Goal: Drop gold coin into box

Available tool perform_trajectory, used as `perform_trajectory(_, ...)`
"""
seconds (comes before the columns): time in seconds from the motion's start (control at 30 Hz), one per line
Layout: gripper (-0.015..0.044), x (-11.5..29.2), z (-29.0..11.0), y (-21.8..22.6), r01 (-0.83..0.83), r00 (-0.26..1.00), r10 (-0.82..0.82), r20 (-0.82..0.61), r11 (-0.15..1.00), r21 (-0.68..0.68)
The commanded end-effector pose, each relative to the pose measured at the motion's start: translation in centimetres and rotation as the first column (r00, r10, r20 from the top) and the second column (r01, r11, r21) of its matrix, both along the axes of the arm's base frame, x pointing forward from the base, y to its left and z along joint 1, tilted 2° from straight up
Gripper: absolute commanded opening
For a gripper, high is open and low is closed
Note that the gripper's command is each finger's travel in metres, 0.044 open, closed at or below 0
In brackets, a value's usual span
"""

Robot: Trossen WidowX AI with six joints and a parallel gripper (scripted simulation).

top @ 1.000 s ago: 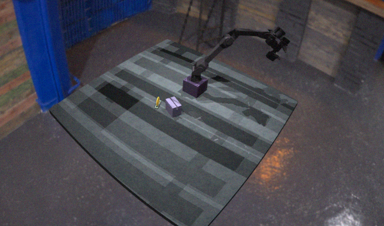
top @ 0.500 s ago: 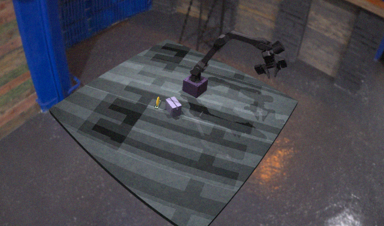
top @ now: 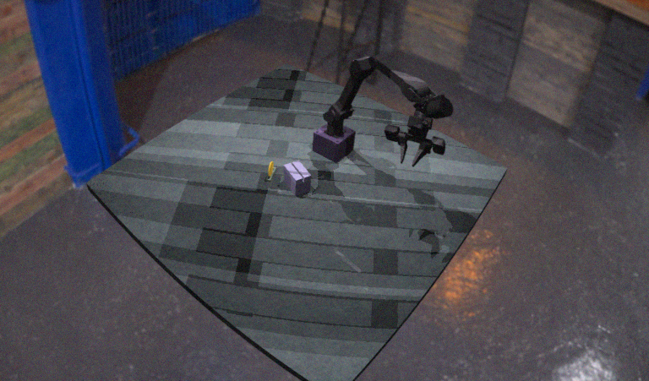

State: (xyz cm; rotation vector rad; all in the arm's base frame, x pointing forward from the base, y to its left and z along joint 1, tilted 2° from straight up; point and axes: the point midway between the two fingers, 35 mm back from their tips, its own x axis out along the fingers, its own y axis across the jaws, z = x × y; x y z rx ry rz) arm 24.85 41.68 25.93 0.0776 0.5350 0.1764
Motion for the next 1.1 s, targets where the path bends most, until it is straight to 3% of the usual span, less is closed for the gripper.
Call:
perform_trajectory(0.0,0.0161,4.1,-1.6,-3.8,0.018,0.999,-0.024,-0.044,0.992,-0.129)
perform_trajectory(0.27,0.0161,11.5,-6.2,-15.6,-0.013,0.972,-0.084,-0.22,0.913,-0.407)
perform_trajectory(0.5,0.0161,13.8,-10.1,-27.3,-0.125,0.896,-0.133,-0.423,0.84,-0.528)
perform_trajectory(0.77,0.0161,11.2,-14.4,-40.1,-0.293,0.739,-0.131,-0.661,0.821,-0.489)
perform_trajectory(1.07,0.0161,3.4,-18.2,-50.0,-0.405,0.563,0.006,-0.826,0.873,-0.27)
